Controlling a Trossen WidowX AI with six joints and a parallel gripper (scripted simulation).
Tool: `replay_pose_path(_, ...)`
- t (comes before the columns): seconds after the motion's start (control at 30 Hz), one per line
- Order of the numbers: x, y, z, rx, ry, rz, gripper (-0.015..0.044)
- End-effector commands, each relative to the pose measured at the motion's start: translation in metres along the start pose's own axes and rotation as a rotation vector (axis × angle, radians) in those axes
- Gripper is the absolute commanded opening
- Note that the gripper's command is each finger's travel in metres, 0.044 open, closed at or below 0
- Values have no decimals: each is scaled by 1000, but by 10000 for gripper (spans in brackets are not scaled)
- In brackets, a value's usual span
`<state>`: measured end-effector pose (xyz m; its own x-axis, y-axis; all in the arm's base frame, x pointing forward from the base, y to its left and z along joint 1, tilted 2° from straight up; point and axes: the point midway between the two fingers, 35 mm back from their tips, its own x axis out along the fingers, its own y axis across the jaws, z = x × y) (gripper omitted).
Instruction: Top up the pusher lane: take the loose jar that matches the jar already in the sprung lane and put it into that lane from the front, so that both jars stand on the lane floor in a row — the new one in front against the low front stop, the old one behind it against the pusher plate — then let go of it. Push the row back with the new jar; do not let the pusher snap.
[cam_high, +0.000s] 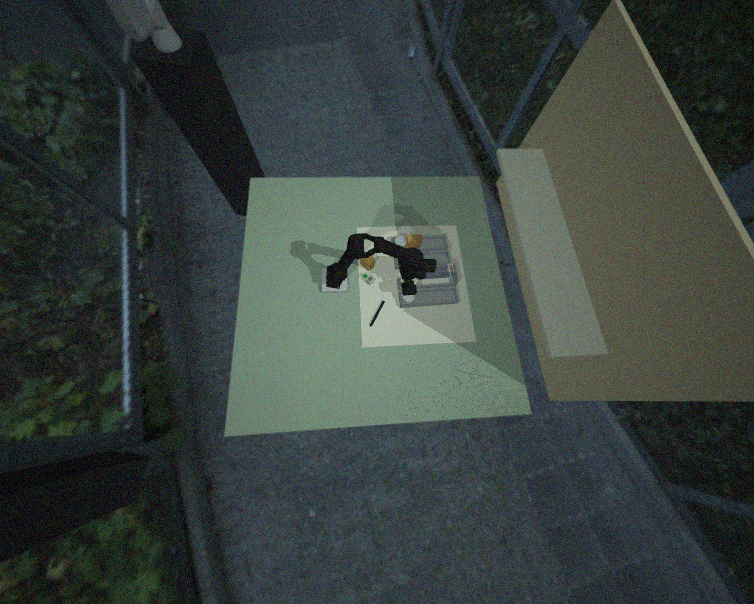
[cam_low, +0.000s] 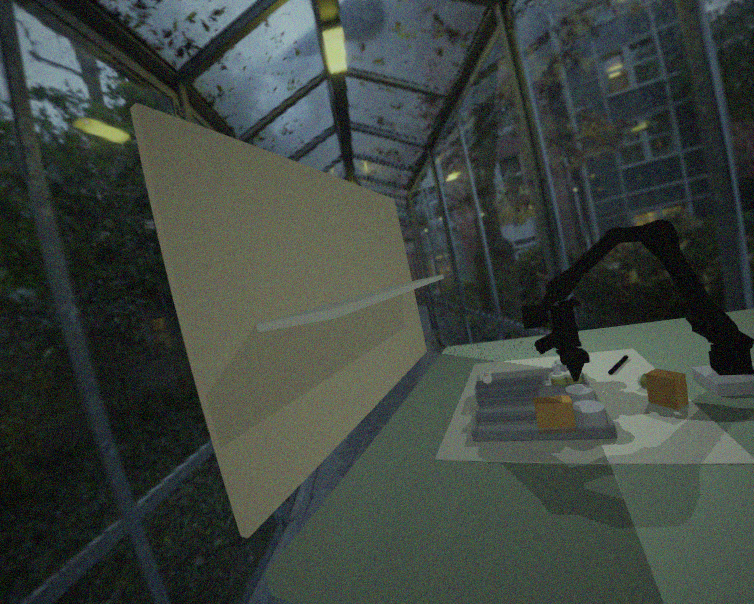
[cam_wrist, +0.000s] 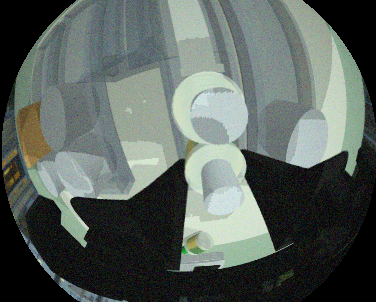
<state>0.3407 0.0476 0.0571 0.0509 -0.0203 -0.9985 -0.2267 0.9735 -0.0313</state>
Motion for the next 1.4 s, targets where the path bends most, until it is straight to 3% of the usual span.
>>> replay_pose_path(0.0, 0, 0, 2, 4, -13, 0, 0)
replay_pose_path(1.37, 0, 0, -7, 4, -12, 0, 0)
